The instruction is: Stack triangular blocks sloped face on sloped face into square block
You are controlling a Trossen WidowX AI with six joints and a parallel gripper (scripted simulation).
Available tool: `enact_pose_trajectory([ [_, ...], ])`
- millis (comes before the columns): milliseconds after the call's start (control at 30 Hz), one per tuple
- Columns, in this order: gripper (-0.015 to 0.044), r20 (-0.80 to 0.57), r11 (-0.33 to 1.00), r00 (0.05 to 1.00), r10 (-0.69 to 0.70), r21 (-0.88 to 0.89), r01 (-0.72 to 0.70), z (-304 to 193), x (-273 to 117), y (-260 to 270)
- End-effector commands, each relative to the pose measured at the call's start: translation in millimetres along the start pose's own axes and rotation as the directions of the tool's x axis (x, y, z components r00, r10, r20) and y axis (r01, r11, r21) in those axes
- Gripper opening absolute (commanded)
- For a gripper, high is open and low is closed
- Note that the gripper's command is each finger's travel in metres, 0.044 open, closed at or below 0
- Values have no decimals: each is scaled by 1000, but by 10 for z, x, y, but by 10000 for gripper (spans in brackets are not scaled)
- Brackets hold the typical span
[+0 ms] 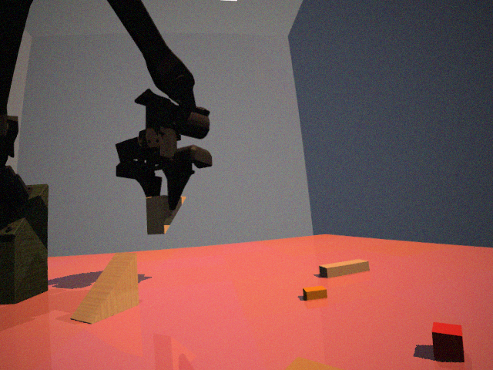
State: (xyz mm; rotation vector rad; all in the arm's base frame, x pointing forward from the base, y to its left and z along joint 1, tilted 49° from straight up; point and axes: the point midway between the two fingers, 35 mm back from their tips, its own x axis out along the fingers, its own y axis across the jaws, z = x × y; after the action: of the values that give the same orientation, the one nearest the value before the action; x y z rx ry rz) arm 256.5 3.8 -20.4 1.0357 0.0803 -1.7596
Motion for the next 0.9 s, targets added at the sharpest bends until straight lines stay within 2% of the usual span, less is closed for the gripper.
enact_pose_trajectory([
  [0,0,1,1000,1000,3,-7,-3,129,-54,67],
  [867,0,4,1000,1000,3,-10,-3,1247,-341,381],
])
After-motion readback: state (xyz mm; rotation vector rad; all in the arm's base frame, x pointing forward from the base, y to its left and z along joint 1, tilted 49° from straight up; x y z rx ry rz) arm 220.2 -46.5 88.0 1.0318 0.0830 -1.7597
